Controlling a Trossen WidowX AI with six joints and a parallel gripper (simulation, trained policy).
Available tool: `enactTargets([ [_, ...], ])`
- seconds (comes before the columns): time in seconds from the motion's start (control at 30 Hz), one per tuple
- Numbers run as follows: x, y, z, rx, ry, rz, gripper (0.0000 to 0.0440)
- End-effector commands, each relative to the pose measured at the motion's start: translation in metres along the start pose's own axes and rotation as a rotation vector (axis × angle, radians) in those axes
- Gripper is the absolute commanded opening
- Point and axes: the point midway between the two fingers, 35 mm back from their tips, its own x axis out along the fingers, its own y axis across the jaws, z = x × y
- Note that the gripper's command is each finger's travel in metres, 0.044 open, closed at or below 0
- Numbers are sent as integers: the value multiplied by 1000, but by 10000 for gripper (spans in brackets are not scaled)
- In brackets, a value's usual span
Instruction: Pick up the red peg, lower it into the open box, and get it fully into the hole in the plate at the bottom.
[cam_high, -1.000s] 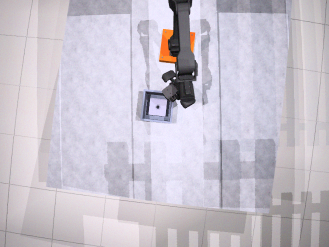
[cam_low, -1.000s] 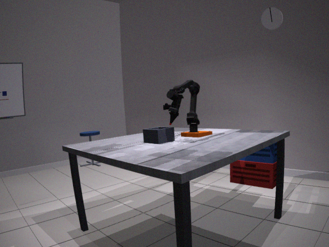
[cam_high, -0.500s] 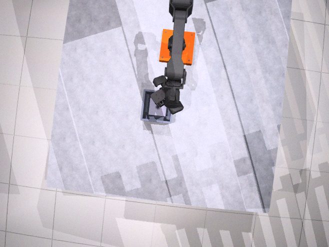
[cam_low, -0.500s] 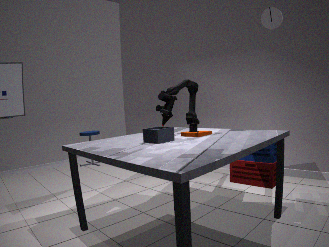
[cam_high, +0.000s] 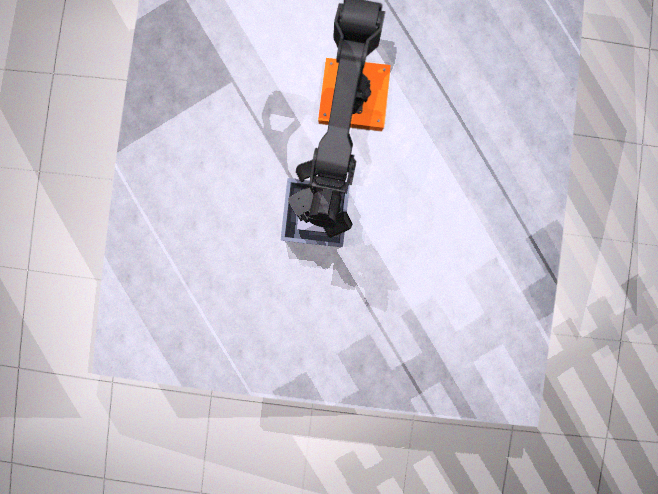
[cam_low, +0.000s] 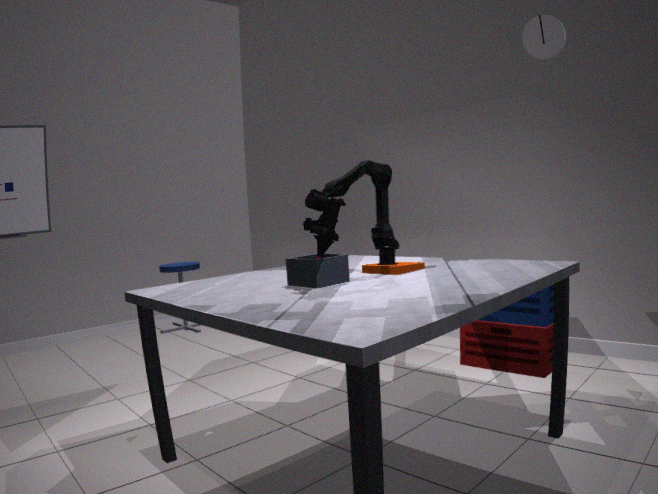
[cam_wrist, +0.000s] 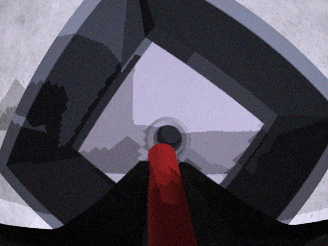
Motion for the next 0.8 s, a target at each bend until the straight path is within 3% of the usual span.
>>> enactTargets([
  [0.0,10,1,3,0,16,-5,5],
  [0.13,21,-1,2,-11,34,-27,11],
  [0.37,32,-3,5,-50,52,-57,151],
  [0.6,35,3,16,-80,54,-78,174],
  [0.77,37,12,28,-103,45,-72,263],
])
